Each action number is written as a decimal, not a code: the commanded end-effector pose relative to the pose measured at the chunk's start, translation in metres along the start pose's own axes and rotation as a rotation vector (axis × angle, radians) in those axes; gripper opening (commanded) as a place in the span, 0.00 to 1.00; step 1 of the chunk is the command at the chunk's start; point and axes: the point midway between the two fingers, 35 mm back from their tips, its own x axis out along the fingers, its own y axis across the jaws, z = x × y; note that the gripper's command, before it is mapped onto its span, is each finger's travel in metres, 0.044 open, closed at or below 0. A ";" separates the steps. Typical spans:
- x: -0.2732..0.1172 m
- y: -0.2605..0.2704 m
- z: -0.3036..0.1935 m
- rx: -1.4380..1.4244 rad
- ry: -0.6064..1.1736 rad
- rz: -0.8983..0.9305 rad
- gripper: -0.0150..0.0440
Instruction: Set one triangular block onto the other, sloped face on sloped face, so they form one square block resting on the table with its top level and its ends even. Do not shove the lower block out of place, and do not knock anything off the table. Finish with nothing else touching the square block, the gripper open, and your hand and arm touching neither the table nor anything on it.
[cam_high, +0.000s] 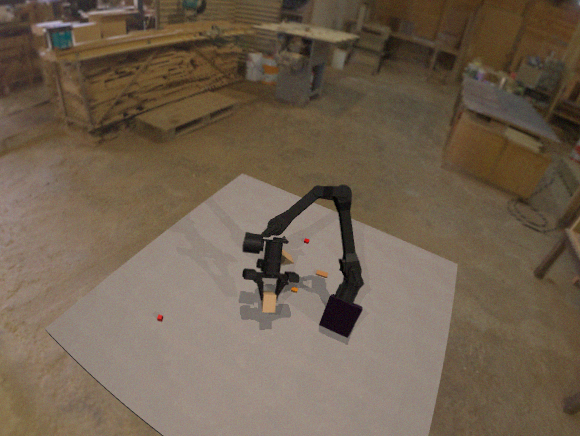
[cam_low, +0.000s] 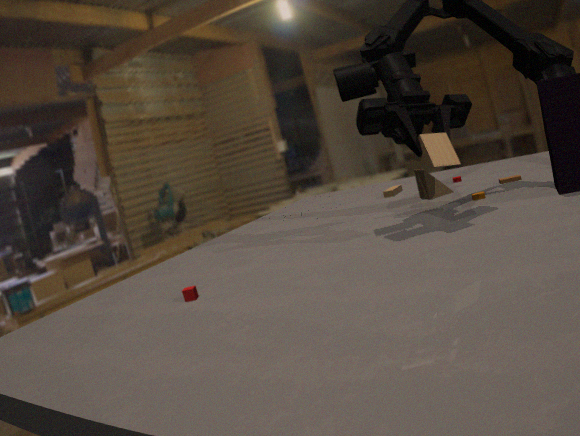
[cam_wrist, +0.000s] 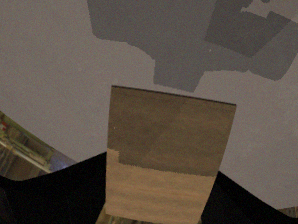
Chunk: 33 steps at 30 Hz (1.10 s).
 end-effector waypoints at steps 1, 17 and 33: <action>0.002 0.001 -0.002 -0.114 -0.039 -0.029 0.25; 0.007 0.001 -0.008 -0.615 -0.197 -0.181 0.25; 0.007 0.003 -0.014 -1.112 -0.323 -0.388 0.25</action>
